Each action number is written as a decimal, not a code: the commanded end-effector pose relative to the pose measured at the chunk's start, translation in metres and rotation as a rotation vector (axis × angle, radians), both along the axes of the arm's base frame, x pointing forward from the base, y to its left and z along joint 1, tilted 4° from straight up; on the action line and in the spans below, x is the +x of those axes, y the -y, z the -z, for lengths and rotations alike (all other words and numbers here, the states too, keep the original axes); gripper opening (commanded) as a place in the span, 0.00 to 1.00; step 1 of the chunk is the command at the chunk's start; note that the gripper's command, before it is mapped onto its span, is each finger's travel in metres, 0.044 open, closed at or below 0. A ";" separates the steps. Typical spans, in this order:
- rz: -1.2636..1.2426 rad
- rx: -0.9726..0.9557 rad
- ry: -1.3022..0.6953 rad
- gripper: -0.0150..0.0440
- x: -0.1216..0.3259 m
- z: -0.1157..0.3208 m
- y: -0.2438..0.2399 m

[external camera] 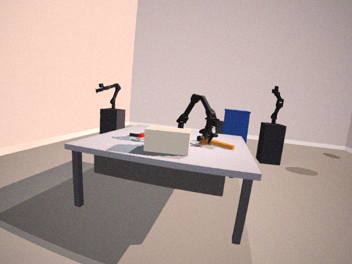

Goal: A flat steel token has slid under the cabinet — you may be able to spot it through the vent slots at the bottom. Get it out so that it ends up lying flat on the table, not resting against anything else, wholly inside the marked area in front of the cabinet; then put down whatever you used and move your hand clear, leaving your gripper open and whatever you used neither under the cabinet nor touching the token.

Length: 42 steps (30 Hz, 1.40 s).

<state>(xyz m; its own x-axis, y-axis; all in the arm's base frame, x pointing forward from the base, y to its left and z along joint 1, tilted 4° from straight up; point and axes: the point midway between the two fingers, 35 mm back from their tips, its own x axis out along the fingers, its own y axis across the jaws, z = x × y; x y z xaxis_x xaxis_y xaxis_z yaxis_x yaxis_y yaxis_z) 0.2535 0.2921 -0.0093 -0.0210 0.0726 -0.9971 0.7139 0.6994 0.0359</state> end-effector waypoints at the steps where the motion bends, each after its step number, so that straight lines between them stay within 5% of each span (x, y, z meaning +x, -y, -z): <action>1: -0.002 0.007 0.007 0.25 0.002 -0.003 -0.006; 42: -0.001 0.004 0.010 0.25 0.040 0.000 0.026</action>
